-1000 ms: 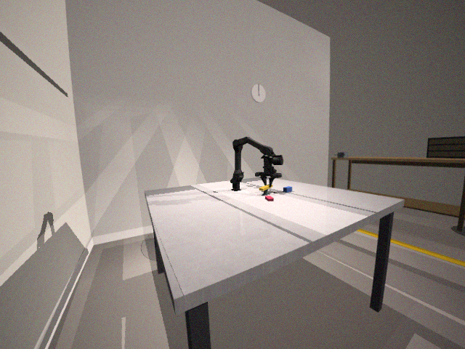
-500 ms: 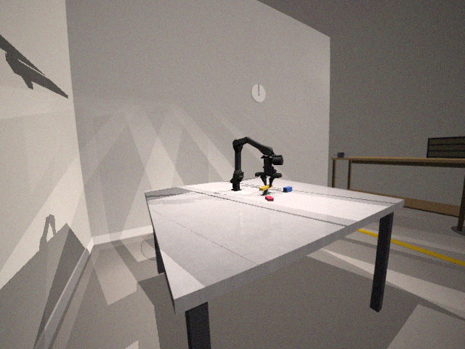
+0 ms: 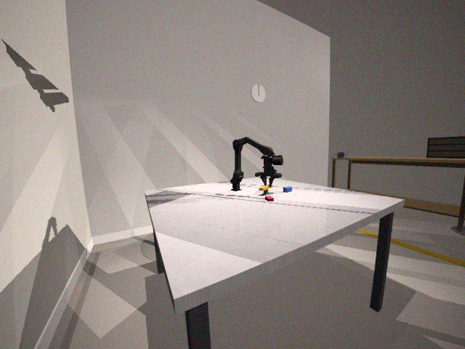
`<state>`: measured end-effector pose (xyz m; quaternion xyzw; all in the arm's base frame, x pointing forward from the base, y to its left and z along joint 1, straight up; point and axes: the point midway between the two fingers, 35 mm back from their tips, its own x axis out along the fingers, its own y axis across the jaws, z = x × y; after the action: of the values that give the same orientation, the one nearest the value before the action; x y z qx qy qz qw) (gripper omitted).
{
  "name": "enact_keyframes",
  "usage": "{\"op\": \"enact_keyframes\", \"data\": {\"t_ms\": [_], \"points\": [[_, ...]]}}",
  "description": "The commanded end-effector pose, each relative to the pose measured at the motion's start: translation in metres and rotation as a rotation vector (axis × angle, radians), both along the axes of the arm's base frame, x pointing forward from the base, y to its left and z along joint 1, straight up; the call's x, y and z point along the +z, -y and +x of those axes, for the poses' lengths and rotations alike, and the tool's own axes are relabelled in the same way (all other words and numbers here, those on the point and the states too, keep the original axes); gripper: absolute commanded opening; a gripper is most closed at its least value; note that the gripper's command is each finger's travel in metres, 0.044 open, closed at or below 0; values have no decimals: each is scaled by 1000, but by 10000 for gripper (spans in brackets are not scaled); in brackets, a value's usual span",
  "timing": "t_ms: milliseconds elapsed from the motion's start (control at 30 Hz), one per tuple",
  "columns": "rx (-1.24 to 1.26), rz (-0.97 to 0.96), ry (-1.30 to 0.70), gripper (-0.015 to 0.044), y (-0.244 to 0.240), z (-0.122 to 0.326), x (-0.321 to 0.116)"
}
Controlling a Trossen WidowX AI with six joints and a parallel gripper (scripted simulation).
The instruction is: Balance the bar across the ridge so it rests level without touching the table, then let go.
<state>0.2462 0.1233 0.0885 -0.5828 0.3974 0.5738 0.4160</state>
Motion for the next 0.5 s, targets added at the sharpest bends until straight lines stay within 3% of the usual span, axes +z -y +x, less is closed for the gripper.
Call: {"op": "enact_keyframes", "data": {"t_ms": [0, 467], "points": [[-1, -2, -2, 0, 0, 0, -3], [-1, -2, -2, 0, 0, 0, -1]]}}
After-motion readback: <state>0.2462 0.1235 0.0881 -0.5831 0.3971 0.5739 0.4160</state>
